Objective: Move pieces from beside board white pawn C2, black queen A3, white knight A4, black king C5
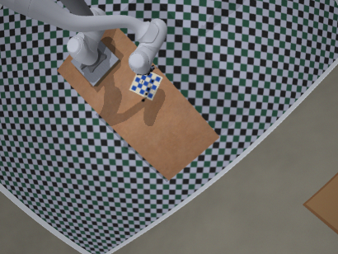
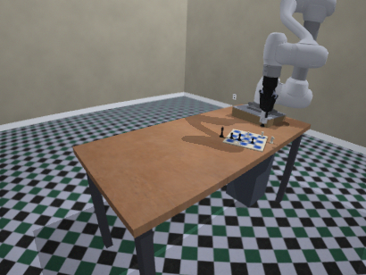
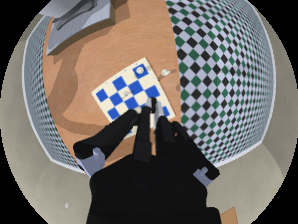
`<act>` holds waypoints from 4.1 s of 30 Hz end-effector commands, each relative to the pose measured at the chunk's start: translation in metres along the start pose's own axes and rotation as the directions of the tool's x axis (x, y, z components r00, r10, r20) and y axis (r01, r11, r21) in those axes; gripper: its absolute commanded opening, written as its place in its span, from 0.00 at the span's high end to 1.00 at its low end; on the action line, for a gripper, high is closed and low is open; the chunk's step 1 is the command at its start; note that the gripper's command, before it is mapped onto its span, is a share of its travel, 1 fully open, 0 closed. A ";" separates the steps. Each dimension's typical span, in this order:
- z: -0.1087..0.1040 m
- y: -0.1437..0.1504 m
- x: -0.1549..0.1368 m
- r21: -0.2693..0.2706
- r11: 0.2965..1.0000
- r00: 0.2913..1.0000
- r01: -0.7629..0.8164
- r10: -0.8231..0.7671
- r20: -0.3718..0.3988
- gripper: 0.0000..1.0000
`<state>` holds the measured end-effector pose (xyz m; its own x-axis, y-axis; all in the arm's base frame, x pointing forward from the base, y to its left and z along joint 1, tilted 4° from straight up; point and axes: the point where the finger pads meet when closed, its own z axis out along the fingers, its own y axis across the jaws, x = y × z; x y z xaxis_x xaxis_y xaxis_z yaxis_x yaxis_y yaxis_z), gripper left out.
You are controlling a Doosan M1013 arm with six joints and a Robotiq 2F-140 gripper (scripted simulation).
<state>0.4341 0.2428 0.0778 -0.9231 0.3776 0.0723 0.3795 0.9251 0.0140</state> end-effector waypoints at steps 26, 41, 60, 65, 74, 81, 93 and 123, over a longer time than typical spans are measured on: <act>0.088 0.002 0.001 0.000 1.000 1.000 0.000 0.000 0.000 1.00; 0.089 0.002 0.001 0.000 1.000 1.000 0.000 0.000 0.000 1.00; 0.089 0.002 0.001 0.000 1.000 1.000 0.000 0.000 0.000 1.00; 0.089 0.002 0.001 0.000 1.000 1.000 0.000 0.000 0.000 1.00; 0.090 0.002 0.001 0.000 1.000 1.000 0.000 0.000 0.000 1.00; 0.092 0.002 0.001 0.000 1.000 1.000 0.000 0.000 0.000 1.00; 0.093 0.002 0.001 0.000 1.000 1.000 0.000 0.000 0.000 1.00; 0.093 0.002 0.001 0.000 1.000 1.000 0.000 0.000 0.000 1.00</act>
<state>0.4280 0.2484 -0.0149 -0.9231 0.3776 0.0722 0.3795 0.9251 0.0140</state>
